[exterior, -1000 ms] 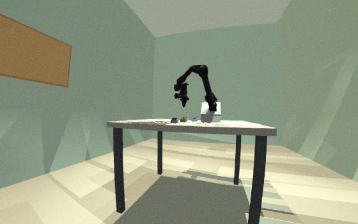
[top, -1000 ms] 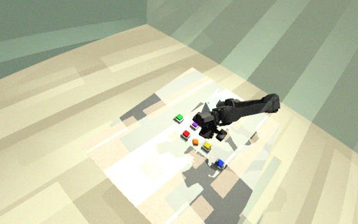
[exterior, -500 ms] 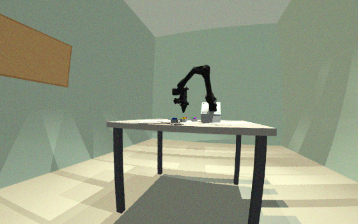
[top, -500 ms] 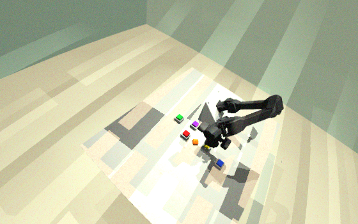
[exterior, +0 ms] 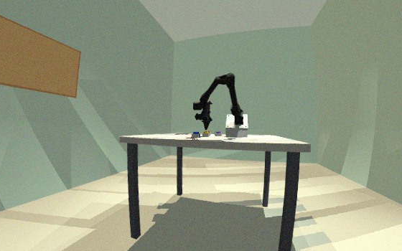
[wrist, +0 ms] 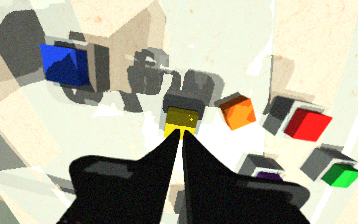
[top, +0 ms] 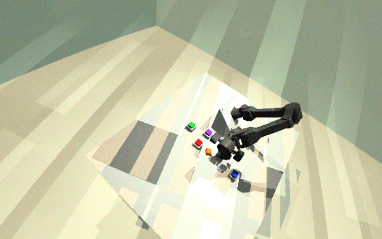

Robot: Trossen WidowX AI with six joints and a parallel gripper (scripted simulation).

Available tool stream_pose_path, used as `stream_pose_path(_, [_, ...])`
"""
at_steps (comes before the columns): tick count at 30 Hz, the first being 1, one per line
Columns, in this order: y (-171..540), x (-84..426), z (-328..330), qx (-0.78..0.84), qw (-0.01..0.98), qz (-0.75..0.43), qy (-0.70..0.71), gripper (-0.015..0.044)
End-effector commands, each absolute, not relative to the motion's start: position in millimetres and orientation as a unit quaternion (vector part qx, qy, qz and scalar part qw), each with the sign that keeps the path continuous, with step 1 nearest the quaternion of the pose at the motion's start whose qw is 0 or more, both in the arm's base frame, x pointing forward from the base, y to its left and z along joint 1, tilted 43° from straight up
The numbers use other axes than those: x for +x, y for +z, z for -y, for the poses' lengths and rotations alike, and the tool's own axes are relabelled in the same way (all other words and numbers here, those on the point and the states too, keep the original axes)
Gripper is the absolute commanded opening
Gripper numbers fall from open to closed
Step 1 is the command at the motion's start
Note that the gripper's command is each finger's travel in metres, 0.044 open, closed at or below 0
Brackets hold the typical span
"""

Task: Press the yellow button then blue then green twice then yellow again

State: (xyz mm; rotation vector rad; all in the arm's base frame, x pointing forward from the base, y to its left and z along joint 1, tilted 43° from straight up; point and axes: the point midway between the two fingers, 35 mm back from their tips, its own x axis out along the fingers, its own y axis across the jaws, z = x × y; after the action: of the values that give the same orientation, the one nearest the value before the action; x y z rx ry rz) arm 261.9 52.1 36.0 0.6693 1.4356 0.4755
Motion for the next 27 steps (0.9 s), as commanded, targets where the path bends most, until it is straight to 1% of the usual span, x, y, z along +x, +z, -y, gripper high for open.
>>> stream_pose_path(1, [30.5,261.9,-57.4,0.302,0.675,-0.639,0.211,0.002])
stream_pose_path(27, [20.7,262.5,-67.0,0.302,0.675,-0.639,0.212,0.002])
